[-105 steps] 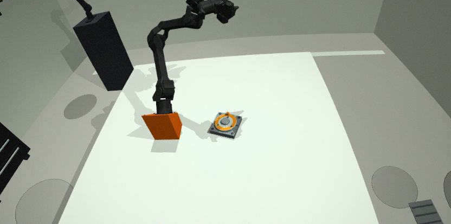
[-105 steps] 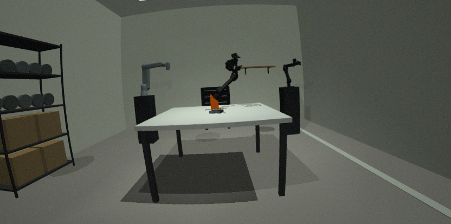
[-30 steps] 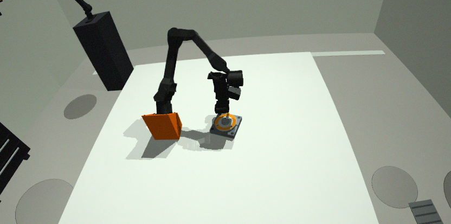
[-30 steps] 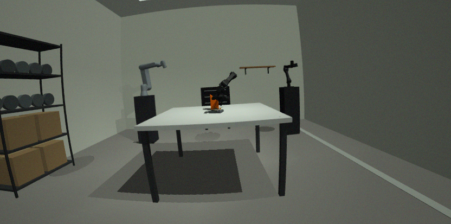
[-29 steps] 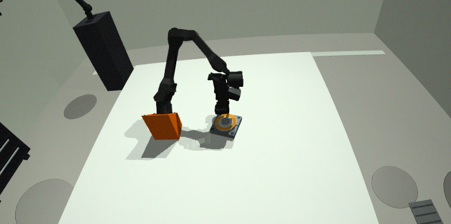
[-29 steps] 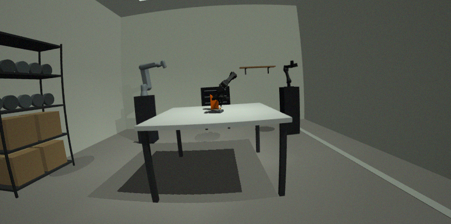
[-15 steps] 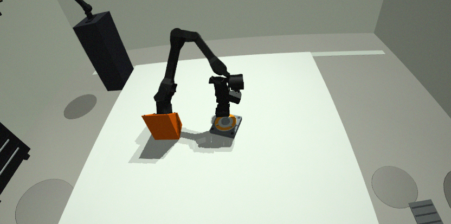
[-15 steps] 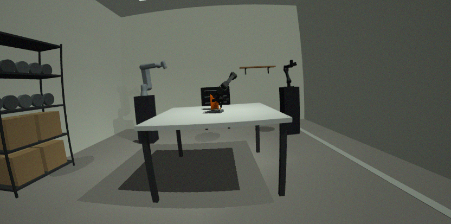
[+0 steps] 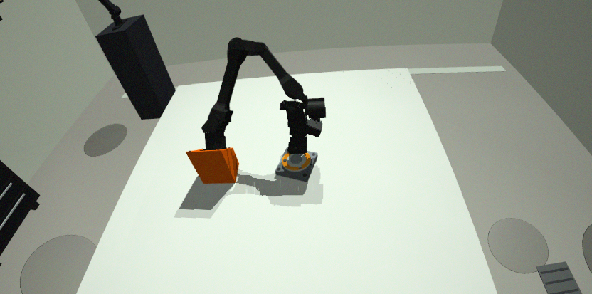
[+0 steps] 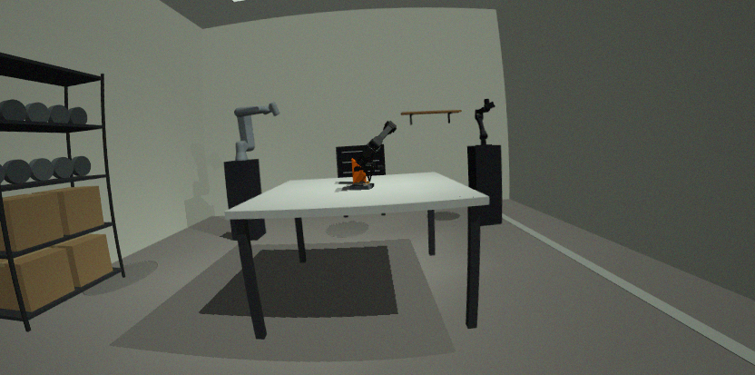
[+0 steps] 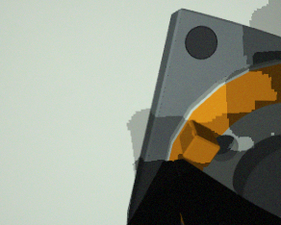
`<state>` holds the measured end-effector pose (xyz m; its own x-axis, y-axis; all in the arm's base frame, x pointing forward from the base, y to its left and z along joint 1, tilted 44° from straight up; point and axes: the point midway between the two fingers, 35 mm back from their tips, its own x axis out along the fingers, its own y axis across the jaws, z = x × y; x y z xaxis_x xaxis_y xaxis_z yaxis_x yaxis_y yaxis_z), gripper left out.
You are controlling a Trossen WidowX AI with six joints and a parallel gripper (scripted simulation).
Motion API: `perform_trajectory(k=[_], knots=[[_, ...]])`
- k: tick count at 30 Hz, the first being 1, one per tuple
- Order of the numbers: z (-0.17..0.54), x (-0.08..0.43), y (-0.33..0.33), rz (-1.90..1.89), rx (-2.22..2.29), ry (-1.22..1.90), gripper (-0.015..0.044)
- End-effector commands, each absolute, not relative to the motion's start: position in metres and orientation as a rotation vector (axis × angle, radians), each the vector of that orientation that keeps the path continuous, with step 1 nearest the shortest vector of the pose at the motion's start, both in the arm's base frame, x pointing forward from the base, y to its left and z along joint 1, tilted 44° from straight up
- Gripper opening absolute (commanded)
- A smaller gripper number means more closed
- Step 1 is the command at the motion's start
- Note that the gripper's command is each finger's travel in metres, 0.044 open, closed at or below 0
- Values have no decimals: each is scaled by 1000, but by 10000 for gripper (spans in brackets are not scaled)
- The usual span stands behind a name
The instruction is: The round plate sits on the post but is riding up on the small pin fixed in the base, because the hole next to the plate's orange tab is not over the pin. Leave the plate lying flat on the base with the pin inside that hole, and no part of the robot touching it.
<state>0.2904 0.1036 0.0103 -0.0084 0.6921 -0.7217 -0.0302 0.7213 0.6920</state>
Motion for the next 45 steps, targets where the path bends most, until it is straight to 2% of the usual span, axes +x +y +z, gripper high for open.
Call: perform_trajectory(k=[1,45], knots=[[7,296,102,621,572,1489,0],[-17,326,71,620,570,1487,0]])
